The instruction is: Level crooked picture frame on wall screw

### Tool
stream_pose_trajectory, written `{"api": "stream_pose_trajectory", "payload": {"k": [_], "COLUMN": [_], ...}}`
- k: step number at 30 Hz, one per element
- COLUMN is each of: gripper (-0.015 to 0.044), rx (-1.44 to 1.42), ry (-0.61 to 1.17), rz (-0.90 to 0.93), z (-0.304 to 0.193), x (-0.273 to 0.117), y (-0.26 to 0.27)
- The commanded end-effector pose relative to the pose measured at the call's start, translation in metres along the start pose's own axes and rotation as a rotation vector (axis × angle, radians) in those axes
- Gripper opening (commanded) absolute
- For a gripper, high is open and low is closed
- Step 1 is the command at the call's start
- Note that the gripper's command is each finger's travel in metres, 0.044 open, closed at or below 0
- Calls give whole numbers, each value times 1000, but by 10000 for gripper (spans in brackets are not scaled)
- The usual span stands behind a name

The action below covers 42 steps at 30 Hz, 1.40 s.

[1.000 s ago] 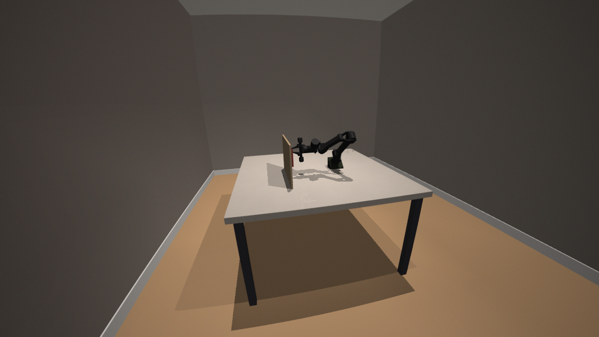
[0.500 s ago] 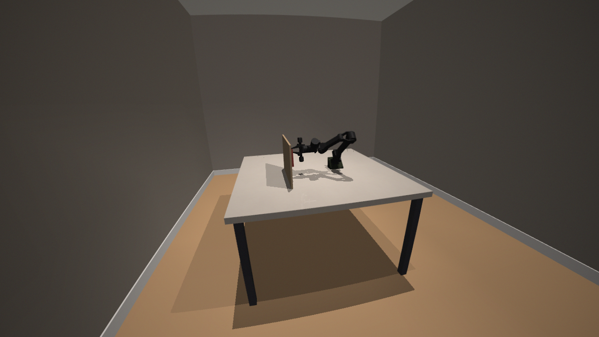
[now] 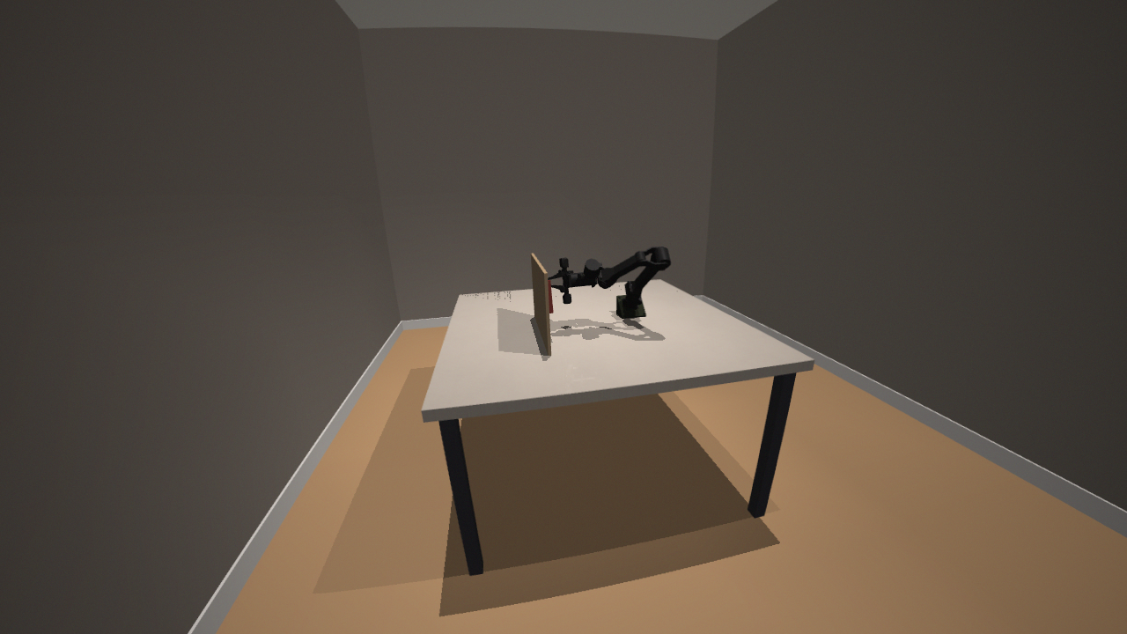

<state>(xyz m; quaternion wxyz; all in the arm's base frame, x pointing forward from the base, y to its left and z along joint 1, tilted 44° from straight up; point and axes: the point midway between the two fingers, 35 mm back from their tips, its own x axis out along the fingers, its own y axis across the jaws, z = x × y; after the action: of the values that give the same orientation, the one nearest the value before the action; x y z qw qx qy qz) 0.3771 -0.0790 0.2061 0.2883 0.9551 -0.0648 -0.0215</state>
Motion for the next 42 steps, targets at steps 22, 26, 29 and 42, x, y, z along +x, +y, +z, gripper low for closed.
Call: {"api": "stream_pose_trajectory", "payload": {"k": [22, 26, 29, 42], "gripper": [0, 0, 0, 0], "rx": [-6, -6, -6, -6], "ry": [0, 0, 0, 0], "rz": [16, 16, 16, 16], "z": [-1, -1, -1, -1], "x": [0, 0, 0, 0], "y": [9, 9, 9, 9]}}
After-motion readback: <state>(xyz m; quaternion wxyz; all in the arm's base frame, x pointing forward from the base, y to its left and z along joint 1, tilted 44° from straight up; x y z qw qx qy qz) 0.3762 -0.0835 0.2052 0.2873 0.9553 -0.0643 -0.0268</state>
